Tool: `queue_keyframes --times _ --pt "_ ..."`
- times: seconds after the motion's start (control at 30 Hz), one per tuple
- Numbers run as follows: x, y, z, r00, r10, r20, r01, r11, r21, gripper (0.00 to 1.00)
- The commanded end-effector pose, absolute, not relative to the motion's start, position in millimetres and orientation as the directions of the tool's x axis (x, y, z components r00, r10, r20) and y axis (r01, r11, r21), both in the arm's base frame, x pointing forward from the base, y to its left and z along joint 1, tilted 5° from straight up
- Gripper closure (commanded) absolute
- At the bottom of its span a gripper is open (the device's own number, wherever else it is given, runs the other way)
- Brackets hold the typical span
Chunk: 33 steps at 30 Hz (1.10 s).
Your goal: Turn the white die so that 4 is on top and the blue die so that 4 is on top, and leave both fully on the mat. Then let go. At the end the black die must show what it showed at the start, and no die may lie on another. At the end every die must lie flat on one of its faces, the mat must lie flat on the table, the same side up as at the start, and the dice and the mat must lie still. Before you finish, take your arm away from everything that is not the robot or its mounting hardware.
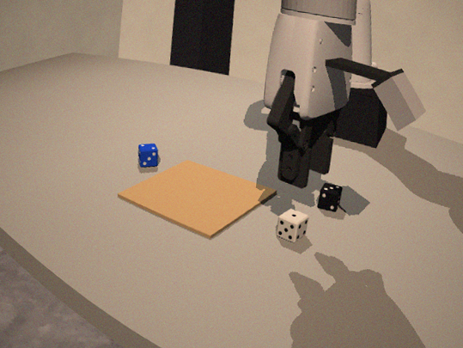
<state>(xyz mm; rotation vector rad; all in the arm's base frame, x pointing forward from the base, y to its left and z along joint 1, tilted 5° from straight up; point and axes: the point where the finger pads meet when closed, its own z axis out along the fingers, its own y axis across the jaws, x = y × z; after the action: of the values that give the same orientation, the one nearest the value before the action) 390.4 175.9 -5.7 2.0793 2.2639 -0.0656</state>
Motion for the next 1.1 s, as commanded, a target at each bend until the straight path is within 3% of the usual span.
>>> queue_keyframes --times 0.0,1.07 --pt "391.9 176.4 -7.8 -0.084 0.994 -0.077 0.996 0.085 0.018 0.58" --pt "392.9 173.7 -43.5 -0.084 0.994 -0.077 0.996 0.085 0.018 0.58"
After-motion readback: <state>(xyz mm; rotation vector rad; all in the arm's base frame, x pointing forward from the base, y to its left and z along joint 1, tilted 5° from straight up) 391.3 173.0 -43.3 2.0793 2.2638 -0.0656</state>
